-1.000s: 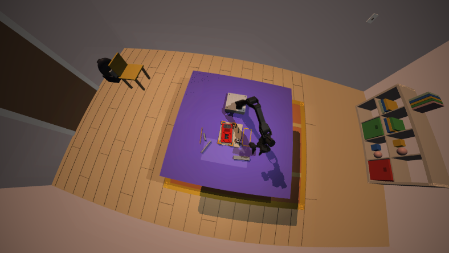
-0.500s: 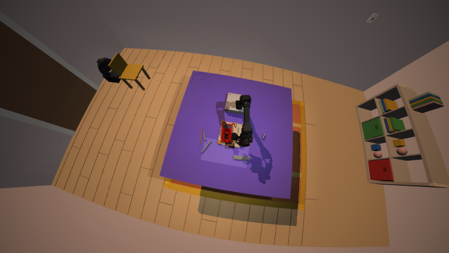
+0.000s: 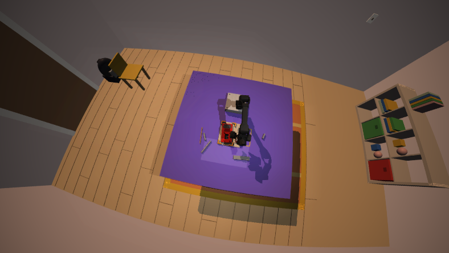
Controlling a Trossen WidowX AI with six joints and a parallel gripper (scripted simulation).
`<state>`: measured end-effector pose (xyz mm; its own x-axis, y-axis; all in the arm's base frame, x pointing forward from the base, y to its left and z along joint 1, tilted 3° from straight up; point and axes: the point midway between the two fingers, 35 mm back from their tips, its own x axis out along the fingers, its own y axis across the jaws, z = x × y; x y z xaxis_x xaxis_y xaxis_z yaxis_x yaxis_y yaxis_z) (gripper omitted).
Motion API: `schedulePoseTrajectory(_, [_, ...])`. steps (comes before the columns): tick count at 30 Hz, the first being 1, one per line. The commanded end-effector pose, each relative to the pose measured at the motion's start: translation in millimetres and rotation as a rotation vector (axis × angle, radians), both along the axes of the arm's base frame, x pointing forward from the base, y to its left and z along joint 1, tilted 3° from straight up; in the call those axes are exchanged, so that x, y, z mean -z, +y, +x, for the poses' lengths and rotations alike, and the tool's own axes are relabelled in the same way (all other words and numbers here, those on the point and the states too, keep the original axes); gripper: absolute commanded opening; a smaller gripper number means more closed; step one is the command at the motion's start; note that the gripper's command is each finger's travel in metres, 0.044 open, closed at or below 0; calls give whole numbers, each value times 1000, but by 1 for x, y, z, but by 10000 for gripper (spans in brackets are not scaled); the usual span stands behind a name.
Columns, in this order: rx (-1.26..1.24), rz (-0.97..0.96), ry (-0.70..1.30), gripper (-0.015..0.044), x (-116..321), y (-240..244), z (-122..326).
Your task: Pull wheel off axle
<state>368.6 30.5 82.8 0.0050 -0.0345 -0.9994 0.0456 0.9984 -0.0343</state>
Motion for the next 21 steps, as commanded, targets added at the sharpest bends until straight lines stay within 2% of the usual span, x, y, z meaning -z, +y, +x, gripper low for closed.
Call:
schedulePoseTrajectory(1, [-5,5,10,300,3,-1,2])
schedulePoseTrajectory(13, [-5,5,10,300,72,-1,1])
schedulePoseTrajectory(21, [-5,5,10,300,76,-1,0])
